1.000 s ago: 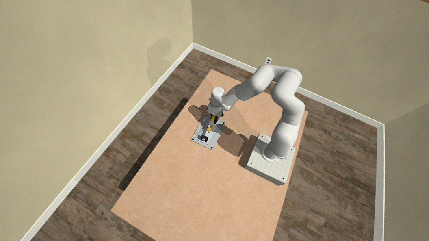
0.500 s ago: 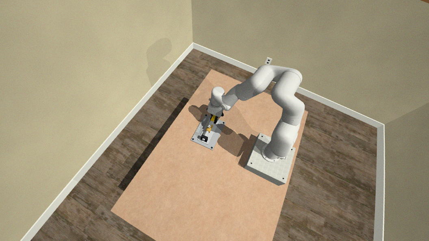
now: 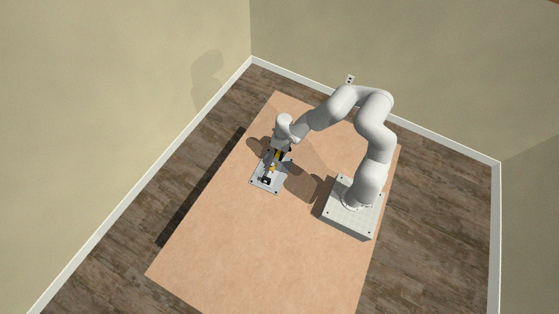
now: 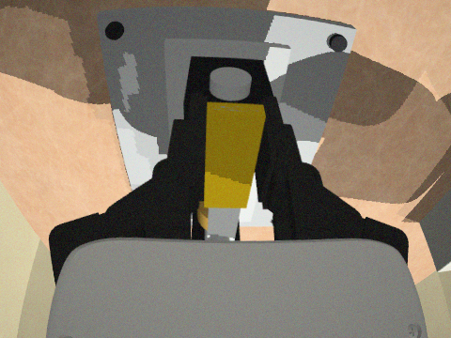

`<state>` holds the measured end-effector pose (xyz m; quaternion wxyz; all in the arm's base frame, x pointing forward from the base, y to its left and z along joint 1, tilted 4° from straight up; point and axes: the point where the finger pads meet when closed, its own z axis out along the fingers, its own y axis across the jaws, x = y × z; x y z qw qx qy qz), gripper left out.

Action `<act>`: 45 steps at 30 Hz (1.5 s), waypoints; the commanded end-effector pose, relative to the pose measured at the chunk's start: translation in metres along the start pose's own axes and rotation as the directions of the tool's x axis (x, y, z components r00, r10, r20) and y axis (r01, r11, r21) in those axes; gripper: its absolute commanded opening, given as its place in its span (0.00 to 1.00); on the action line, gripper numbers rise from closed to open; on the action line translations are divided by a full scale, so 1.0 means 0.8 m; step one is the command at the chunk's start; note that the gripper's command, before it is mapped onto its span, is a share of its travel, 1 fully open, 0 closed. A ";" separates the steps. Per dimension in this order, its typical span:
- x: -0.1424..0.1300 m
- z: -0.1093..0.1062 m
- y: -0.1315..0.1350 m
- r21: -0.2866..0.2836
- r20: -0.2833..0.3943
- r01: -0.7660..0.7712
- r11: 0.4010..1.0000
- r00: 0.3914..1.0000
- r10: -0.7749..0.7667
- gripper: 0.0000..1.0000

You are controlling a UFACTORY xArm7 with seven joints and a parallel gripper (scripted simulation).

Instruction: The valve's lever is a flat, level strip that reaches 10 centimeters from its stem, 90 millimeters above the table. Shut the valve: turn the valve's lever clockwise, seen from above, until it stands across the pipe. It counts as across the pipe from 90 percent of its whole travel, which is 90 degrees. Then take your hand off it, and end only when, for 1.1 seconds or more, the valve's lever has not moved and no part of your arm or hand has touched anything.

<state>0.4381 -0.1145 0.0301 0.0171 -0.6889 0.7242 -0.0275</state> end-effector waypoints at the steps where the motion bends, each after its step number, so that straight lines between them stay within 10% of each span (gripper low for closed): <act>1: 0.000 -0.002 -0.001 0.004 -0.001 -0.005 1.000 1.000 0.005 0.00; 45: -0.003 -0.001 0.025 0.004 0.000 -0.250 0.968 0.968 0.250 0.00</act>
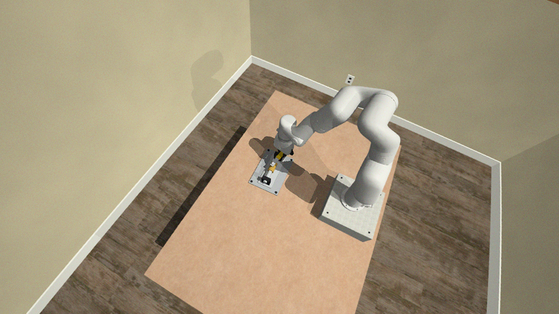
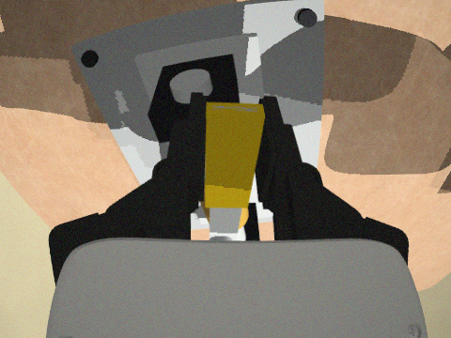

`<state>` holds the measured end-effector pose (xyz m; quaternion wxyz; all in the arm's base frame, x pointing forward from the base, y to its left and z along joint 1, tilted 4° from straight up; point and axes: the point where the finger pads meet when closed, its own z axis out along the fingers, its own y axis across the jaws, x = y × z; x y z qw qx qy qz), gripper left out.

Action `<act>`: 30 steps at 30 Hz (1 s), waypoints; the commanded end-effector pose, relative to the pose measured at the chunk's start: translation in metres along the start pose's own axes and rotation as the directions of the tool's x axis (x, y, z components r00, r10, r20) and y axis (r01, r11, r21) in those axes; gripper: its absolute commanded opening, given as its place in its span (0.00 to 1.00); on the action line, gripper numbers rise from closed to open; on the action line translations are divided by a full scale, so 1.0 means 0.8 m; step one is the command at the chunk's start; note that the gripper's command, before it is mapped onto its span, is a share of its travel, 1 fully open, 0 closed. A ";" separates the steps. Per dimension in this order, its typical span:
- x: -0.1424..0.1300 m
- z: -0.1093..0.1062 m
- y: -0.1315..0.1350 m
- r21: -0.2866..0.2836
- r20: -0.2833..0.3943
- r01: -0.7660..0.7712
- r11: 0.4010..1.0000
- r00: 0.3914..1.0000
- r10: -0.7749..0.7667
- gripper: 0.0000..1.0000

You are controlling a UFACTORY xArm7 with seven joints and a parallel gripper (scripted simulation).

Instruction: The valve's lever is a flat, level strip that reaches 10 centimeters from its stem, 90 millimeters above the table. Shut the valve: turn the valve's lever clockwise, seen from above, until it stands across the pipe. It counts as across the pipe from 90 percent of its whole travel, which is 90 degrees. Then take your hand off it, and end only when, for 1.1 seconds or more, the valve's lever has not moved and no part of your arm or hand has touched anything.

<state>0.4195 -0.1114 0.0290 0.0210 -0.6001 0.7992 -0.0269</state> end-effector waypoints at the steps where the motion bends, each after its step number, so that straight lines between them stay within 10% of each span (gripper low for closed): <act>1: 0.000 -0.001 0.002 0.001 0.001 -0.021 1.000 1.000 0.021 0.00; 30: -0.002 -0.001 0.019 0.000 0.001 -0.177 0.984 0.984 0.177 0.00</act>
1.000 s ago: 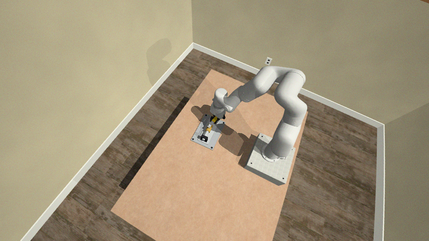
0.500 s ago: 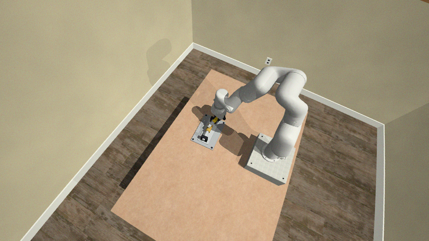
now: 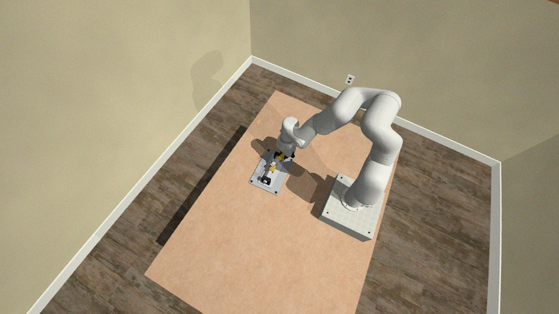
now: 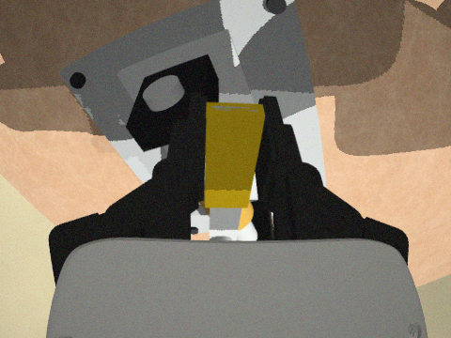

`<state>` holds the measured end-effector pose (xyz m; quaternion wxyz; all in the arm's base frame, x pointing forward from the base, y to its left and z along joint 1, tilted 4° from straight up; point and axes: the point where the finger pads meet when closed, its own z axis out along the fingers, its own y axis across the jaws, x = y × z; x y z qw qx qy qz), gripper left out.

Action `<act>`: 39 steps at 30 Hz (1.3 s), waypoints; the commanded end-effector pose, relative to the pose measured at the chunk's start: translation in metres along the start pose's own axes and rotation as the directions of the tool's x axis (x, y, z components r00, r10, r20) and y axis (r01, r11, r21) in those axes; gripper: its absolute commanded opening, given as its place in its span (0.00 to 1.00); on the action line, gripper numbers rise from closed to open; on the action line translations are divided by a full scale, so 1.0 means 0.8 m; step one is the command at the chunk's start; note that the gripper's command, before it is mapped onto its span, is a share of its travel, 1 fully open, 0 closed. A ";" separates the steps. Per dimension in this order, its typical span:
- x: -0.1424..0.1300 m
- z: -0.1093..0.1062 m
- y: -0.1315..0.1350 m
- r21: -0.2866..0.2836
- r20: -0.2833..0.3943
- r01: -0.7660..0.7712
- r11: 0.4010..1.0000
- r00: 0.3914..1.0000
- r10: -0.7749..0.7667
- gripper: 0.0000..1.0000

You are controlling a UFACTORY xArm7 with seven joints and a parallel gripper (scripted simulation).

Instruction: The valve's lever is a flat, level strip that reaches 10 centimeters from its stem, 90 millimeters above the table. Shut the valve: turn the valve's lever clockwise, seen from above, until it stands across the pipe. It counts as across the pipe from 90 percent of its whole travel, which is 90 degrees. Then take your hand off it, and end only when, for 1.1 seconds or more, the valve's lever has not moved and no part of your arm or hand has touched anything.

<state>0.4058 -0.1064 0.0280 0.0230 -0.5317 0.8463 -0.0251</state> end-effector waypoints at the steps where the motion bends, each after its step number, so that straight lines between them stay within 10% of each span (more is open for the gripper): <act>1: 0.000 -0.001 0.002 0.001 0.001 -0.020 1.000 1.000 0.020 0.00; 39: -0.004 -0.001 0.026 0.000 0.001 -0.243 0.970 0.970 0.243 0.00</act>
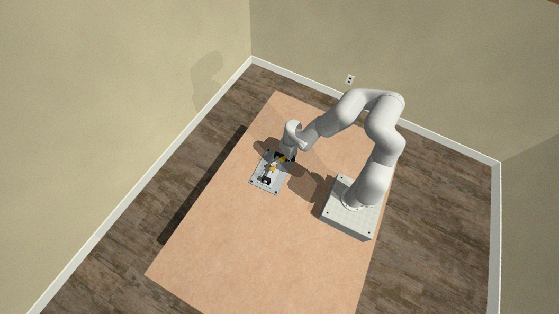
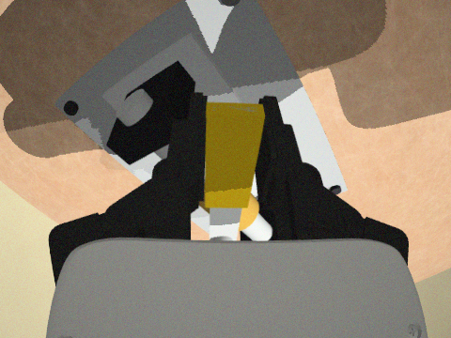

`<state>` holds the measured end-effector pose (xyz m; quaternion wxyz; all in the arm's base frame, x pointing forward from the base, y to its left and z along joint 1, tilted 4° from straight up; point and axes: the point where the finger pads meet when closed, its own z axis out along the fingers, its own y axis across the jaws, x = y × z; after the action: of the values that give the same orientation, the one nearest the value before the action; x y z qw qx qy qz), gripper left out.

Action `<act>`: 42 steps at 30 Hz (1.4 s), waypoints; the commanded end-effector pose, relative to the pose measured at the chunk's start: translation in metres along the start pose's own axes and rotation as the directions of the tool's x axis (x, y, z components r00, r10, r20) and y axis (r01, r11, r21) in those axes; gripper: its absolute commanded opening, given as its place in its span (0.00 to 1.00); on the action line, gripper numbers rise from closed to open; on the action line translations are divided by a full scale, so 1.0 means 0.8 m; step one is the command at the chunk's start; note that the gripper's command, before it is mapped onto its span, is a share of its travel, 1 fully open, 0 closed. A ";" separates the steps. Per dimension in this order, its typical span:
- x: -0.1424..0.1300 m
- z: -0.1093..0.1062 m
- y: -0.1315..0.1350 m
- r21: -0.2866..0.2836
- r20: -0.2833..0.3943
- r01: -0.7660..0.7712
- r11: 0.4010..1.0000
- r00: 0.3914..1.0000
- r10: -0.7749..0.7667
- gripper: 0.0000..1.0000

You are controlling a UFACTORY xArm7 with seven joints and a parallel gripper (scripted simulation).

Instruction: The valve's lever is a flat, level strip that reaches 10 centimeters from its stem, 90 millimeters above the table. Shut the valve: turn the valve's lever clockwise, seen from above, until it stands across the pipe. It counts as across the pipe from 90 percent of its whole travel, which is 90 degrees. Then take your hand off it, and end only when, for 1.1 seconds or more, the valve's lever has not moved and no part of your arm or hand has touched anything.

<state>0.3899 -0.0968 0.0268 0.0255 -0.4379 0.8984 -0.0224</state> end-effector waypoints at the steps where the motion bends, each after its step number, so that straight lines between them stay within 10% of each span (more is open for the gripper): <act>1: -0.001 -0.001 0.004 0.001 0.001 -0.039 0.999 0.999 0.039 0.00; 42: -0.004 -0.001 0.028 0.000 0.001 -0.258 0.966 0.966 0.258 0.00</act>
<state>0.3749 -0.0822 0.0255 0.0277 -0.3268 0.9445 -0.0191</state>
